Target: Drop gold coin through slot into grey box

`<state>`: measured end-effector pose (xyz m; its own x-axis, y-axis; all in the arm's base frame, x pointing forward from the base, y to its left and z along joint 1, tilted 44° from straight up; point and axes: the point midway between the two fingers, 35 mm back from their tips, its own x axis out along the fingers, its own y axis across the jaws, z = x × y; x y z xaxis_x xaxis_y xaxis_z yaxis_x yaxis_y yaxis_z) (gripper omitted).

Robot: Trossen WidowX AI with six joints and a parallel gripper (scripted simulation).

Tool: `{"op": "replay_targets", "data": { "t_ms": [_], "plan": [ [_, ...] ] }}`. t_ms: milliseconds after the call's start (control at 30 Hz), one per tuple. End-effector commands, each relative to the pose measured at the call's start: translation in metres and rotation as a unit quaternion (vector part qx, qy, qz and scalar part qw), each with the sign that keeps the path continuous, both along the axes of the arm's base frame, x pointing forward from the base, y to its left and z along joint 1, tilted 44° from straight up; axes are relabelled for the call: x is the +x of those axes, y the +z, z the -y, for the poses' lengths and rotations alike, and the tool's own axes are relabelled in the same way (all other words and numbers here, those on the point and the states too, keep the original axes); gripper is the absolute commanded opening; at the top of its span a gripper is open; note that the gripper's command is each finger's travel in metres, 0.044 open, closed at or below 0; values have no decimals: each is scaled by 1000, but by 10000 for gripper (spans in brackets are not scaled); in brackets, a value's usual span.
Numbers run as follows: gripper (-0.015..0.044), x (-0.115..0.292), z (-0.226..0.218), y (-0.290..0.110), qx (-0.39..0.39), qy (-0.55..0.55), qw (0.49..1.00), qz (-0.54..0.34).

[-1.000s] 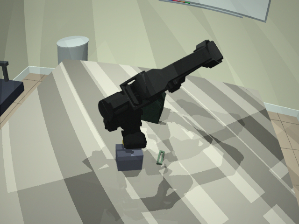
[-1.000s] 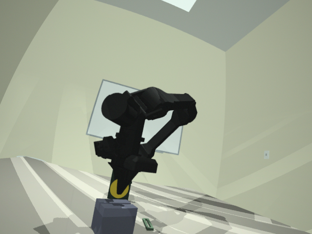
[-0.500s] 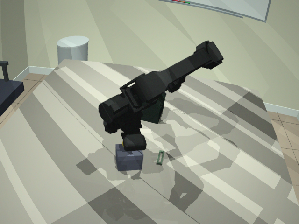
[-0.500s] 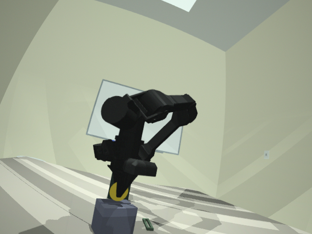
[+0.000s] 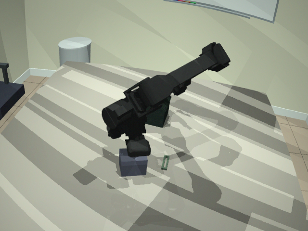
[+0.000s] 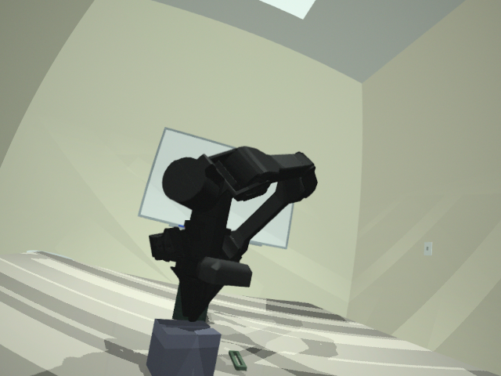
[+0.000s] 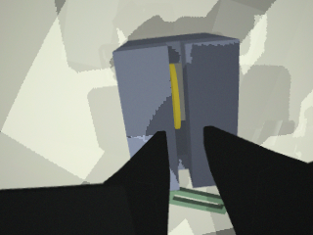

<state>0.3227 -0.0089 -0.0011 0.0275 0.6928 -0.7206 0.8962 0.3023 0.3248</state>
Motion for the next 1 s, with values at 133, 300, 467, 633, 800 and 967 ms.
{"op": "replay_targets", "data": {
  "t_ms": [133, 300, 467, 633, 800, 967],
  "plan": [
    [161, 0, 0, 0, 0, 0, 1000, 0],
    [187, 0, 1, 1, 0, 0, 1000, 0],
    [318, -1, 13, 13, -1, 0, 1000, 0],
    [440, -3, 27, 28, 1, 0, 1000, -3],
    [440, -6, 41, 44, 4, -1, 1000, -6],
    [440, -6, 41, 44, 4, -1, 1000, -6]
  ]
}}
